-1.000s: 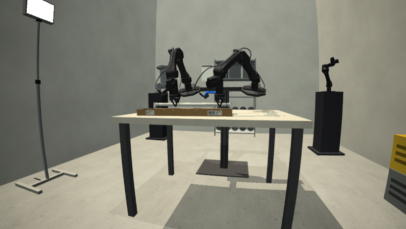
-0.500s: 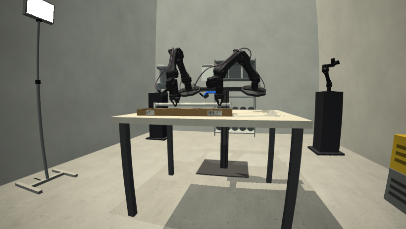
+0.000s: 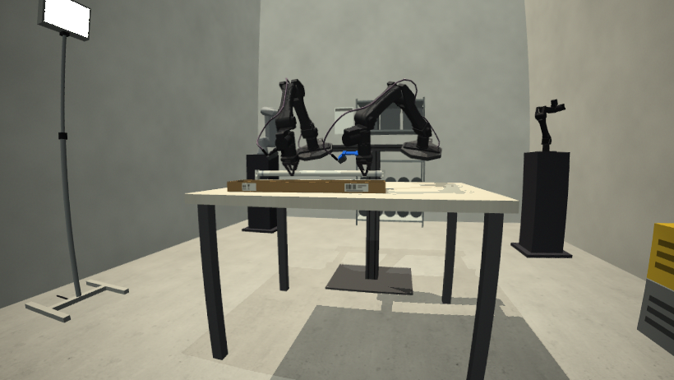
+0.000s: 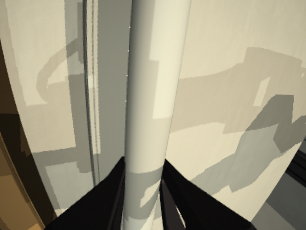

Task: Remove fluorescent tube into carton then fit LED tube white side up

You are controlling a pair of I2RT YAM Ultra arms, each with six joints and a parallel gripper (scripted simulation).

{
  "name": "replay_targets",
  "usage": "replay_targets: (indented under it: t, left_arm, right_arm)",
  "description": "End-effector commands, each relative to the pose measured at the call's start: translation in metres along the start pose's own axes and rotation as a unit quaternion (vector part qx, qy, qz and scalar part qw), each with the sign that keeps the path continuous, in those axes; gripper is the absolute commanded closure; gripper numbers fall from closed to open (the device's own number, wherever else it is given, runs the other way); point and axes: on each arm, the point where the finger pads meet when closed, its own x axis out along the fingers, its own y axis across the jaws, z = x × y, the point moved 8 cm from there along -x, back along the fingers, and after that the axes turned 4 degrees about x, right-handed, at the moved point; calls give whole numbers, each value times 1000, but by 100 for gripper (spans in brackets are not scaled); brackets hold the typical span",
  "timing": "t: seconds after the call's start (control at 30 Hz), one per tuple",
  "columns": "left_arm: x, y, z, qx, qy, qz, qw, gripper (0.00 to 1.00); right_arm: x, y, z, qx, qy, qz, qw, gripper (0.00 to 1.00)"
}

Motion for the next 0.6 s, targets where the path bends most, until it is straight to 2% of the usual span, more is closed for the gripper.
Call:
replay_targets:
  t: [0.0,0.23,0.3,0.57]
  left_arm:
    - [-23,8,10,7,-26,34,999,89]
    - [-23,8,10,7,-26,34,999,89]
    - [-16,-1,7,10,-13,24,1000,89]
    - [-9,-3,5,1,-7,26,1000,89]
  right_arm:
    - [-15,8,4,10,-5,32,999,89]
    - [-15,8,4,10,-5,32,999,89]
    - [-6,-2,4,7,-6,16,1000,89]
    - [-6,0,3,1,-6,28,1000,89]
